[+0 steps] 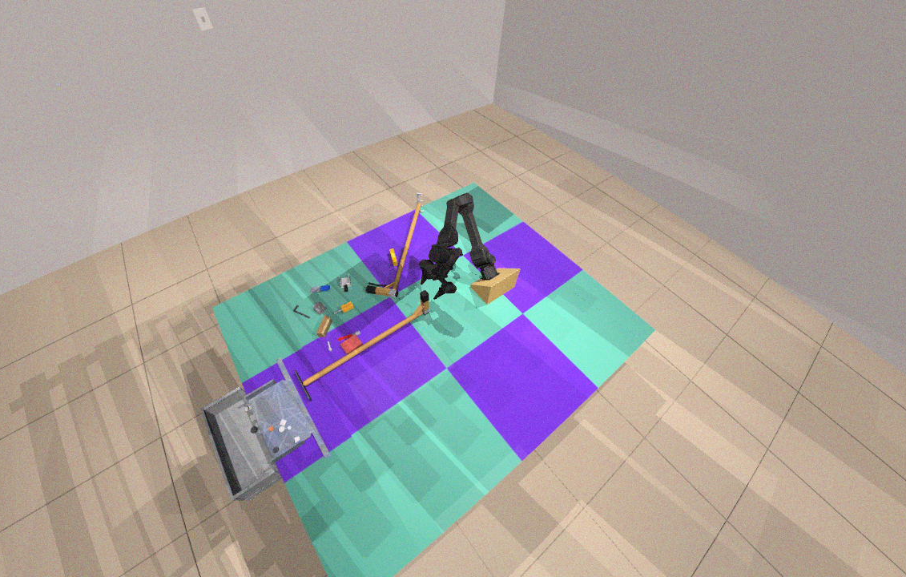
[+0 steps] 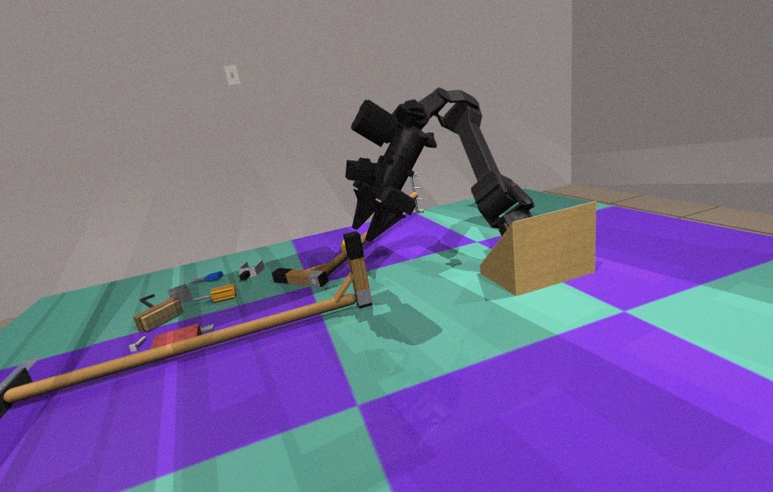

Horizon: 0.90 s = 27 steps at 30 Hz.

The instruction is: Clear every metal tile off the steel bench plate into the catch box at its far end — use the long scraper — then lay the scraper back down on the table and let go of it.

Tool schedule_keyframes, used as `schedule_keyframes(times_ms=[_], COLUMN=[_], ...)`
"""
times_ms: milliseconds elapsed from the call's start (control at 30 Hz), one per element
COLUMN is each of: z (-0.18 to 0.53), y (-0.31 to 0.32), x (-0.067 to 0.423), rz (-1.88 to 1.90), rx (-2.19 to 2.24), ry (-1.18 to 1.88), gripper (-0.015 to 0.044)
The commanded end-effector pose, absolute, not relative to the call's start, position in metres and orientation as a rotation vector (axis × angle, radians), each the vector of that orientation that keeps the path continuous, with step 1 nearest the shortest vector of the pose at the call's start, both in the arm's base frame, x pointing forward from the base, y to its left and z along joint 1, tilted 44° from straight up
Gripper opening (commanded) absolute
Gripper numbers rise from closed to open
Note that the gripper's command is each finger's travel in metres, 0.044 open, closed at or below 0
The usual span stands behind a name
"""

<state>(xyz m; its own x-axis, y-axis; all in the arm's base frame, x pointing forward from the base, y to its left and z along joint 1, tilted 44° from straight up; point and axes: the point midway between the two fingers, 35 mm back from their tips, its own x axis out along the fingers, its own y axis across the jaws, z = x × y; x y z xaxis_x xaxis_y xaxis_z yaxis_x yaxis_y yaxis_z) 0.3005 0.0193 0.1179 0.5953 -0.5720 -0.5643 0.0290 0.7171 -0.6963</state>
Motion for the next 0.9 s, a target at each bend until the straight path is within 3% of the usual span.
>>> schedule_keyframes(times_ms=[0,467,867], z=[0.122,0.152,0.134], y=[0.025,0.055,0.038], x=[0.3,0.291,0.291], rz=[-0.384,-0.39,-0.39], rx=[-0.688,-0.684,-0.684], ry=[0.878,0.879,0.879], gripper=[0.044,0.044,0.044])
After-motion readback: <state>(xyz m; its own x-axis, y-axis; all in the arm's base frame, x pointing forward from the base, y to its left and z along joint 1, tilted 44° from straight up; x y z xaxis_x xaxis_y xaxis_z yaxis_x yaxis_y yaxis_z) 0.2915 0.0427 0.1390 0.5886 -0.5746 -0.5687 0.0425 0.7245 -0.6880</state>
